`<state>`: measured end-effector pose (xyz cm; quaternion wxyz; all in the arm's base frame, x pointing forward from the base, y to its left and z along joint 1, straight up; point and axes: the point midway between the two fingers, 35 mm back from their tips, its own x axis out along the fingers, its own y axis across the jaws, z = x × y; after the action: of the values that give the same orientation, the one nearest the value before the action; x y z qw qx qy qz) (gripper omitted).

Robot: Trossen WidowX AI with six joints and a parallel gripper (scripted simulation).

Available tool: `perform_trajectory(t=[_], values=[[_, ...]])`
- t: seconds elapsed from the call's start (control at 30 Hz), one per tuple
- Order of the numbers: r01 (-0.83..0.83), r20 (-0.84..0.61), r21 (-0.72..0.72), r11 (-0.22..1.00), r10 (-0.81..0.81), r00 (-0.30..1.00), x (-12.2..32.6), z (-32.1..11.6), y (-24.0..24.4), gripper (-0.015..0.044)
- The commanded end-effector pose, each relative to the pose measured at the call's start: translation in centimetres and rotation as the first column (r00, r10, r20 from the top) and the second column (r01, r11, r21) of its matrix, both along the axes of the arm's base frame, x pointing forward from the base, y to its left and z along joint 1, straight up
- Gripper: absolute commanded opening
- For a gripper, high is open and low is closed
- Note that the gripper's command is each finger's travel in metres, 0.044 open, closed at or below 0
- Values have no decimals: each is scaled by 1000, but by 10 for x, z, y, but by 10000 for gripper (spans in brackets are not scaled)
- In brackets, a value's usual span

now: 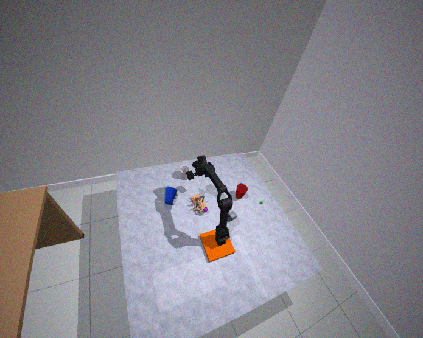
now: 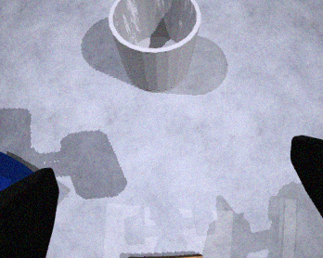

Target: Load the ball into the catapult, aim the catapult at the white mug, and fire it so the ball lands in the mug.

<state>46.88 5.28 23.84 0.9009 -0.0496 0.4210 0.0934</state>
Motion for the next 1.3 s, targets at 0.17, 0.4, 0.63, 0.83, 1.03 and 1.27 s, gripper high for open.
perform_trajectory(t=[0.17,0.4,0.63,0.83,1.03,1.27], values=[[-35,232,11,999,31,972,46,36,3,440],[-35,232,11,999,31,972,46,36,3,440],[-35,232,11,999,31,972,46,36,3,440],[-35,232,11,999,31,972,46,36,3,361],[-35,232,11,999,31,972,46,36,3,204],[-35,232,11,999,31,972,46,36,3,20]])
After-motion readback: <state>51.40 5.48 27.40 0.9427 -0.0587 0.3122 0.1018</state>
